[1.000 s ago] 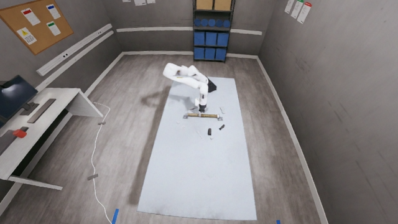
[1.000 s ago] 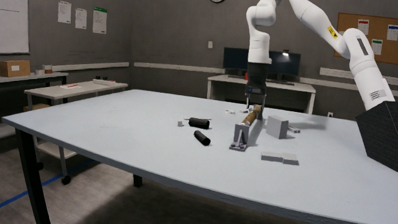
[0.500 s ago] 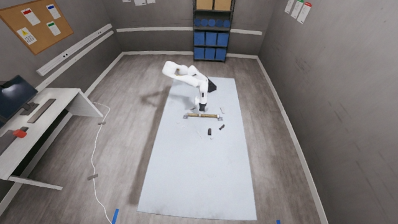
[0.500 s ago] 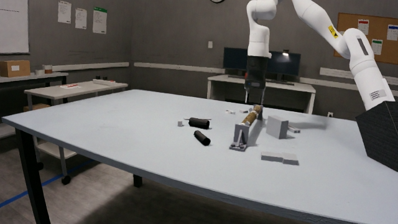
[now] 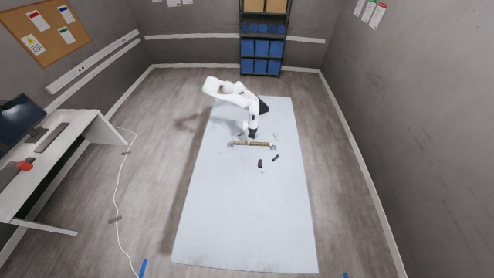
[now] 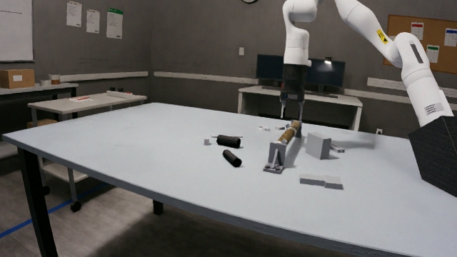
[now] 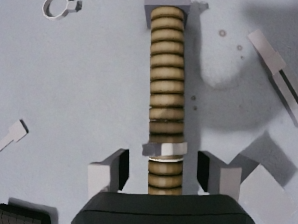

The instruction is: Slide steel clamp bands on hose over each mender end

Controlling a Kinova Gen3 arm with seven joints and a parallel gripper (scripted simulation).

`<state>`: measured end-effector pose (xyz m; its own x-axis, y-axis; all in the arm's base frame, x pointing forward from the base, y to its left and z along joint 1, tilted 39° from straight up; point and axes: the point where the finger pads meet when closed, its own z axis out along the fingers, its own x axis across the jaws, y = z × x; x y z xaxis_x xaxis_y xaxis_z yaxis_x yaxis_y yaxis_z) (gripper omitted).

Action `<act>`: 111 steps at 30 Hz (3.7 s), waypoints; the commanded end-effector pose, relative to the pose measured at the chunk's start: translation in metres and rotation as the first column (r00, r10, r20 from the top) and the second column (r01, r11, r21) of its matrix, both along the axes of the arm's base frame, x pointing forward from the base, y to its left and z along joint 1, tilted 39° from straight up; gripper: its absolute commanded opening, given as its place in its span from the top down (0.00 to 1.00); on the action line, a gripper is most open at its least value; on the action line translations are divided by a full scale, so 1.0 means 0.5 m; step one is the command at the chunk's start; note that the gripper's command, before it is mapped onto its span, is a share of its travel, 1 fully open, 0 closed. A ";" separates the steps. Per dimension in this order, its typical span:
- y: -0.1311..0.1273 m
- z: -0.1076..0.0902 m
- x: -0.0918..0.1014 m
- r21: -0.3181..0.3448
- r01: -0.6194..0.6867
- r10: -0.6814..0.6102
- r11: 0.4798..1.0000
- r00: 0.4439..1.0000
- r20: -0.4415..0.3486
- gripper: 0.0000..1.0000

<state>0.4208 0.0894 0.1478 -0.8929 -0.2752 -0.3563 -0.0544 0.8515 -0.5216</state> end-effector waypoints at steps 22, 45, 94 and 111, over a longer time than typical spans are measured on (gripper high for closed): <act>0.232 -0.140 -0.022 -0.001 -0.008 0.008 1.000 1.000 -0.004 0.00; 0.311 -0.187 -0.030 -0.001 -0.008 0.008 1.000 1.000 -0.004 0.00; 0.305 -0.197 -0.024 -0.001 -0.008 0.008 1.000 1.000 -0.004 0.00; 0.297 -0.212 -0.015 -0.001 -0.008 0.008 1.000 1.000 -0.004 0.00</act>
<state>0.4135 0.2370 0.0411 -0.8930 -0.2818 -0.3509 -0.0623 0.8497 -0.5236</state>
